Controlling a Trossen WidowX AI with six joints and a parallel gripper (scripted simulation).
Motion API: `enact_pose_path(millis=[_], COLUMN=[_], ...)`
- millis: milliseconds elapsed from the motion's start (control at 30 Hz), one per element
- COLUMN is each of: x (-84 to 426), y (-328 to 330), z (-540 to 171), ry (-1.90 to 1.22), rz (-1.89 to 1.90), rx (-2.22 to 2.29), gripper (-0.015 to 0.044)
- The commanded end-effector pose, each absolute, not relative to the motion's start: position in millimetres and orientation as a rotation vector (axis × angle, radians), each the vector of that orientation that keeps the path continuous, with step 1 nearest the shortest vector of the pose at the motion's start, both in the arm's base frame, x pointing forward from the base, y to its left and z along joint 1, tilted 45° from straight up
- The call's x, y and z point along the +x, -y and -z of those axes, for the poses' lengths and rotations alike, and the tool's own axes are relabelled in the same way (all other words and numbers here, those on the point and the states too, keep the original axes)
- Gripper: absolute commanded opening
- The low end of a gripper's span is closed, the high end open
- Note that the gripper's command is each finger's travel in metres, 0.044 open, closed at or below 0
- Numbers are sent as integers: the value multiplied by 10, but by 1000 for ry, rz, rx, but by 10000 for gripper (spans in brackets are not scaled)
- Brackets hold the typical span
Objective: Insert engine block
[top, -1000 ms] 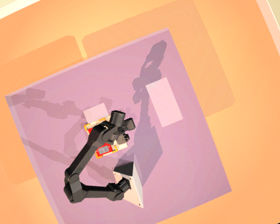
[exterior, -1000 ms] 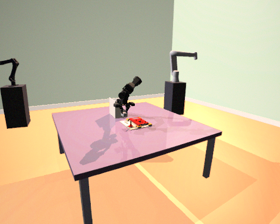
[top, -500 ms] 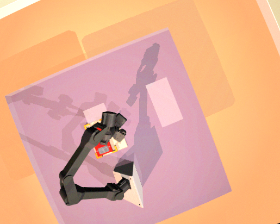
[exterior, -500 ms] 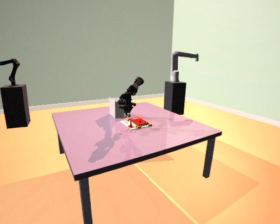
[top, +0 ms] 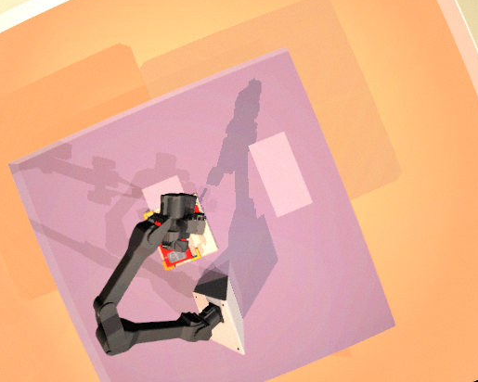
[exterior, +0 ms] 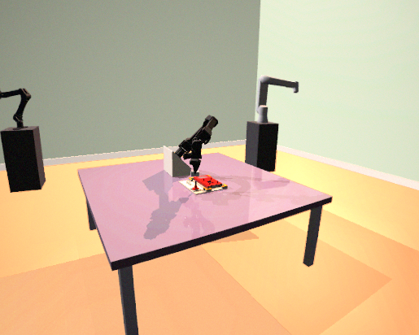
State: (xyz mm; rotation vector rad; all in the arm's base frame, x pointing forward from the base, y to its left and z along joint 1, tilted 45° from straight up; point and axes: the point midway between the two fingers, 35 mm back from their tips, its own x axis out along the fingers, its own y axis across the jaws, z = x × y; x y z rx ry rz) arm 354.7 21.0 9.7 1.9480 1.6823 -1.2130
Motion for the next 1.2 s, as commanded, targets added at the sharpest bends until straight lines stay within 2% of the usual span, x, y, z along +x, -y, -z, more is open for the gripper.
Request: enact_pose_path(millis=[0,567,1167], x=[3517,3442,3311], y=[-315,-663,-1013], z=[-137,-296,-454], ry=[-1726,-1785,-1715], rz=[1049,454,-119], rx=[1857,1478,1042], gripper=[0,0,0])
